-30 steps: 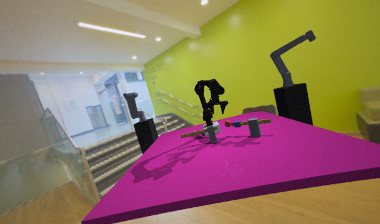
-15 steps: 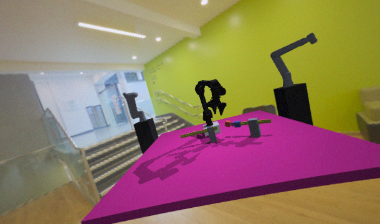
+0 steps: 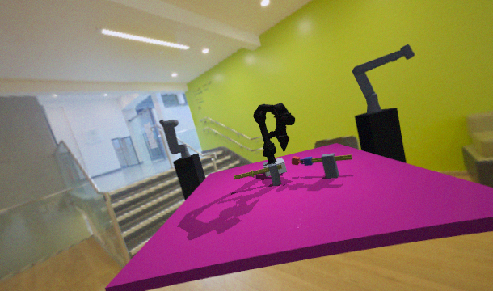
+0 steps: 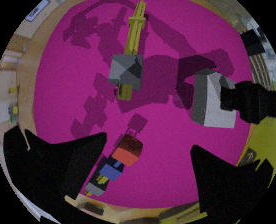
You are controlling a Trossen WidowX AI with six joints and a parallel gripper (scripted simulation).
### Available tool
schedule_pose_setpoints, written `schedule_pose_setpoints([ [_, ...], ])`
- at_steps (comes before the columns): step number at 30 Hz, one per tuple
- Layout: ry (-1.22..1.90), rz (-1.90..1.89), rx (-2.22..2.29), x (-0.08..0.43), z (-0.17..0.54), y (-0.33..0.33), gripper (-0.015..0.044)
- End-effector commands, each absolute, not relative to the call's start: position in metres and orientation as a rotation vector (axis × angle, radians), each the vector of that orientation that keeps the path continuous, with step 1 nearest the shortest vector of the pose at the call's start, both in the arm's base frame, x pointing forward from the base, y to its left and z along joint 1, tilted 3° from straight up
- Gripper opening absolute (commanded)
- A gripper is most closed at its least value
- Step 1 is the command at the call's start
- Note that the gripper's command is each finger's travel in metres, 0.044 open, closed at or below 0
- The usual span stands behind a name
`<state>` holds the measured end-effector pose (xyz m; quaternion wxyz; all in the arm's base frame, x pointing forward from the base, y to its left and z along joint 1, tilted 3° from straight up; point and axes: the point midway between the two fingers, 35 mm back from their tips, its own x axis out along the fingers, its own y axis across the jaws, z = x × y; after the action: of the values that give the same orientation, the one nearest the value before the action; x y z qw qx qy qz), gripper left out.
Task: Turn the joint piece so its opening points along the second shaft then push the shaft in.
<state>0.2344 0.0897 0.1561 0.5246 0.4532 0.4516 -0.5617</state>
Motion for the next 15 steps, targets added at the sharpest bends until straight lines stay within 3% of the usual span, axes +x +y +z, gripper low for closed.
schedule_pose_setpoints([
  [1, 1.001, -1.438, 1.153, 0.2361, 0.1536, 0.0898, 0.044],
  [15, 0.765, -1.657, 1.352, 0.2366, 0.1503, 0.0905, 0.044],
])
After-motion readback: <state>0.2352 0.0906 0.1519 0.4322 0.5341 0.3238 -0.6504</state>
